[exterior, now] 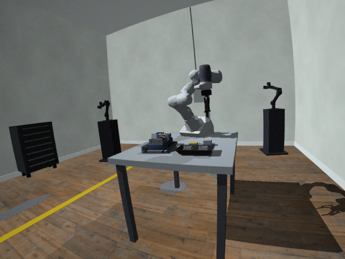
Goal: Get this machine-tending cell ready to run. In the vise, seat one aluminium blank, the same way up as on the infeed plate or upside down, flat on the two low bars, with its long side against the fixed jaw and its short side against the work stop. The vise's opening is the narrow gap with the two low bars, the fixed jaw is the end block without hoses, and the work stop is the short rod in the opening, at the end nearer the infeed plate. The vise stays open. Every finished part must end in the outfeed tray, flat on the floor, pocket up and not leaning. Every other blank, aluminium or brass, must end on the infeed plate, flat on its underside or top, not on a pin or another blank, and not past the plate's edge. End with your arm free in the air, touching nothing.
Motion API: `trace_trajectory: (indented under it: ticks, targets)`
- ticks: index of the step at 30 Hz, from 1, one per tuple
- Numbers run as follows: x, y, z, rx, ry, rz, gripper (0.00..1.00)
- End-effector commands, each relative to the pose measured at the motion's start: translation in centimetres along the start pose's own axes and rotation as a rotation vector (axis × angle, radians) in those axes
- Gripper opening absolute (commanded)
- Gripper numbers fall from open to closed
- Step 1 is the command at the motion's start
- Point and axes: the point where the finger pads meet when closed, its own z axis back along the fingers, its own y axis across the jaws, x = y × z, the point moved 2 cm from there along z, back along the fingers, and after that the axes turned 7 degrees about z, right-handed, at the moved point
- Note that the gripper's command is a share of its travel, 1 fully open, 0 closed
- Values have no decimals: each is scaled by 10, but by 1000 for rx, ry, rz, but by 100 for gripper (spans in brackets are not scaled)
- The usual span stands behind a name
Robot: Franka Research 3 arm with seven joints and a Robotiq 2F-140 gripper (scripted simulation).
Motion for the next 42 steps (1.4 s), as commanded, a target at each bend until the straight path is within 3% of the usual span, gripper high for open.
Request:
trace_trajectory:
  ticks: [1, 42]
  targets:
    - [0, 1, -2, 3, -2, -13, 0]
    - [0, 1, -6, 3, -2, -13, 0]
